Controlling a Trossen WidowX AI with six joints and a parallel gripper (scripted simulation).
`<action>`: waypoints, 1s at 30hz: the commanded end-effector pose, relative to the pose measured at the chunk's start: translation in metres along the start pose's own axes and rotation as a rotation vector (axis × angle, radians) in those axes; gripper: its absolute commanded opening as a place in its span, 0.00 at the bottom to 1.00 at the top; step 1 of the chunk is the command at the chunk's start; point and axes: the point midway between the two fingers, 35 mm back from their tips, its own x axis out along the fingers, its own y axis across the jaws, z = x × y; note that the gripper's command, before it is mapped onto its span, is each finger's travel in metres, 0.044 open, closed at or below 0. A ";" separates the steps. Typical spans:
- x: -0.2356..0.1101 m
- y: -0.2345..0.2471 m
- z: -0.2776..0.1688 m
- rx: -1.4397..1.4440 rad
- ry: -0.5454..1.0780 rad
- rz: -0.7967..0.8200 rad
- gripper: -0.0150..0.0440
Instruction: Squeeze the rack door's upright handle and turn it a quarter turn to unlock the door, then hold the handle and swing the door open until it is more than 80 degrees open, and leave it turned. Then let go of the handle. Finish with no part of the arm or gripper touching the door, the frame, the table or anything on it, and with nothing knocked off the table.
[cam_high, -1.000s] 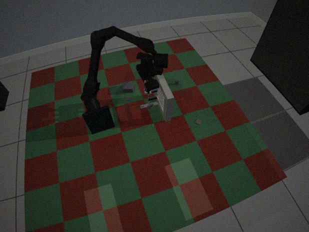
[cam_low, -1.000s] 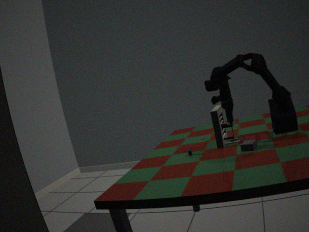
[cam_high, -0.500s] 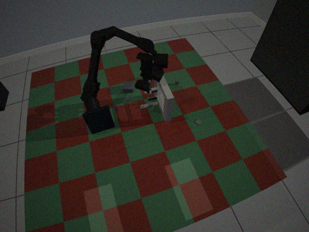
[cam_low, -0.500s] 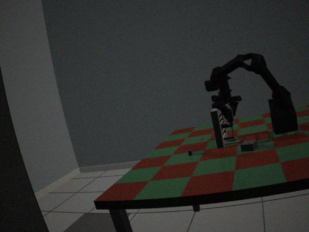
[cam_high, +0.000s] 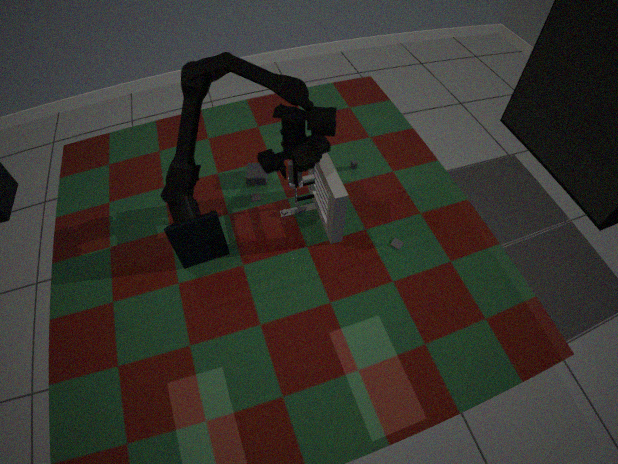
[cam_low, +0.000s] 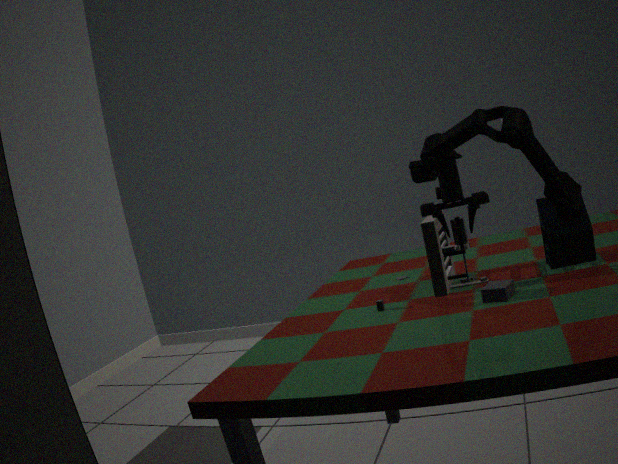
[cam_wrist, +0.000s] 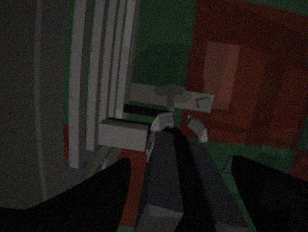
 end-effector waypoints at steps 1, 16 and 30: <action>0.000 0.000 0.000 0.185 0.000 0.002 0.74; 0.000 0.000 0.000 0.358 0.000 0.002 0.48; 0.000 0.000 0.000 0.358 0.000 0.002 0.28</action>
